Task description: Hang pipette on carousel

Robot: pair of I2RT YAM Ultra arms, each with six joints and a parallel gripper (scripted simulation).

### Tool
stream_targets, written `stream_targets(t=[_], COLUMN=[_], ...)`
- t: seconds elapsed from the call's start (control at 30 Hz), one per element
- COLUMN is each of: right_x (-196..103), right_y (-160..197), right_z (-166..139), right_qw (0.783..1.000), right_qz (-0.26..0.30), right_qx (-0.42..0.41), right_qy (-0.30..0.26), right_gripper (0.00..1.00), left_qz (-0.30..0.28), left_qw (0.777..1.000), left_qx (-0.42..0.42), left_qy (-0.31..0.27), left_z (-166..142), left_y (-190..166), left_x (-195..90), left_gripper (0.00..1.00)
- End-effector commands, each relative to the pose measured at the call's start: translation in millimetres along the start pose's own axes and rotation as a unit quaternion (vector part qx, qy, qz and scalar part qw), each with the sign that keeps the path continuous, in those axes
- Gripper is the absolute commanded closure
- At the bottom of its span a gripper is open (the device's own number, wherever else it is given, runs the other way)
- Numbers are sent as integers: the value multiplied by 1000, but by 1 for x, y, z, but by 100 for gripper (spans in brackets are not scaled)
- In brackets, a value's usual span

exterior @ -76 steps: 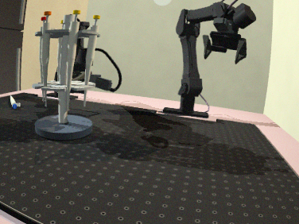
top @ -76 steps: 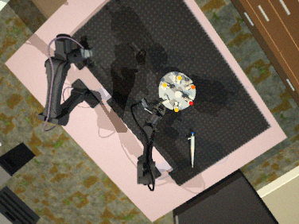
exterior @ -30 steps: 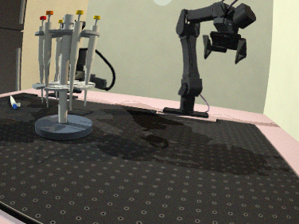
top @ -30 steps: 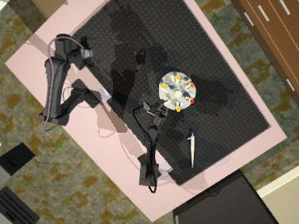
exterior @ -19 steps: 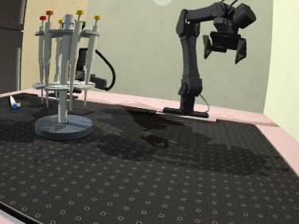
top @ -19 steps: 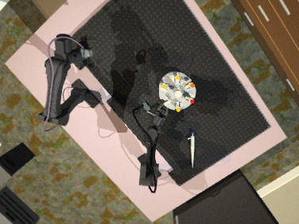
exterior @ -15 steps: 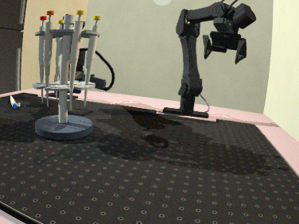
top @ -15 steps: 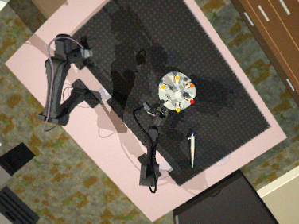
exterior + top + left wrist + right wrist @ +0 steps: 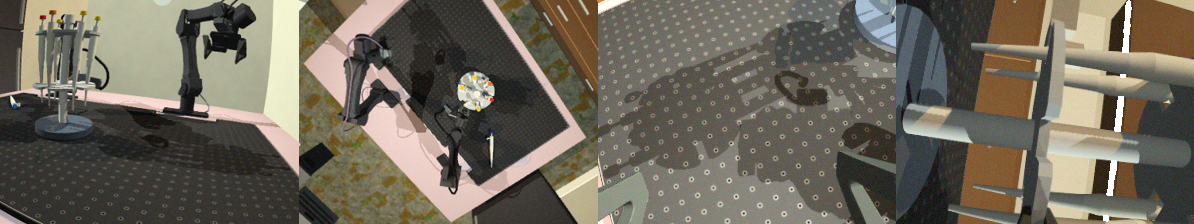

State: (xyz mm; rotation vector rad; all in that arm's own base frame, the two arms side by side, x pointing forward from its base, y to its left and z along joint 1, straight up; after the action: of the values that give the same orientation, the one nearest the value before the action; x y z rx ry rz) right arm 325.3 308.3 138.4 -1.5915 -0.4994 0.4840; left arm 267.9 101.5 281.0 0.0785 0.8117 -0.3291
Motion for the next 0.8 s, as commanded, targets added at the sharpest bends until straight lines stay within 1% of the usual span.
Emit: stream_targets(t=[0.0,0.03,0.17,0.2,0.23,0.27,0.47,0.53,0.63,0.67,0.7,0.77], right_x=[-2,4,6,2,6,7,8,3,3,8,3,3], right_y=[-13,-21,-24,-8,-25,-19,-7,-5,-5,-7,-5,-5], right_z=[-10,-13,-18,-14,-22,-24,-25,-22,-22,-24,-23,-23], right_qw=[999,998,998,998,996,995,995,996,996,995,996,996], right_qz=[-23,-36,-41,-19,-46,-40,-29,-21,-21,-29,-21,-21], right_qx=[6,6,6,2,5,4,5,2,2,5,2,2], right_qy=[-42,-57,-57,-59,-75,-90,-91,-92,-92,-93,-92,-92], right_gripper=[100,100,100,100,100,100,100,100,100,100,100,100], left_qz=[3,3,3,3,3,3,3,3,3,3,3,3], left_qw=[1000,1000,1000,1000,1000,1000,1000,1000,1000,1000,1000,1000], left_qx=[8,8,8,8,8,8,8,8,8,8,8,8], left_qy=[-15,-15,-15,-15,-15,-15,-15,-15,-15,-15,-15,-15], left_z=[6,6,6,6,6,6,6,6,6,6,6,6], left_y=[3,3,3,3,3,3,3,3,3,3,3,3], left_x=[-4,-4,-4,-4,-4,-4,-4,-4,-4,-4,-4,-4], left_gripper=[0,0,0,0,0,0,0,0,0,0,0,0])
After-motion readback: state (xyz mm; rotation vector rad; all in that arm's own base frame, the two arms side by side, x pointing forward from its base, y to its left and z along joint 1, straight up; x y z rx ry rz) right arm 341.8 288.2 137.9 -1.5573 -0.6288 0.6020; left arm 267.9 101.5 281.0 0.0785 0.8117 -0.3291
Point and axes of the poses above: on each arm, the point where the finger pads meet when closed, its own x axis out along the fingers, its own y axis across the jaws, z = x × y, the point moved 5 cm from there along -x, back along the fingers, and after that the axes turned 4 degrees about -x, right-handed, at the moved point
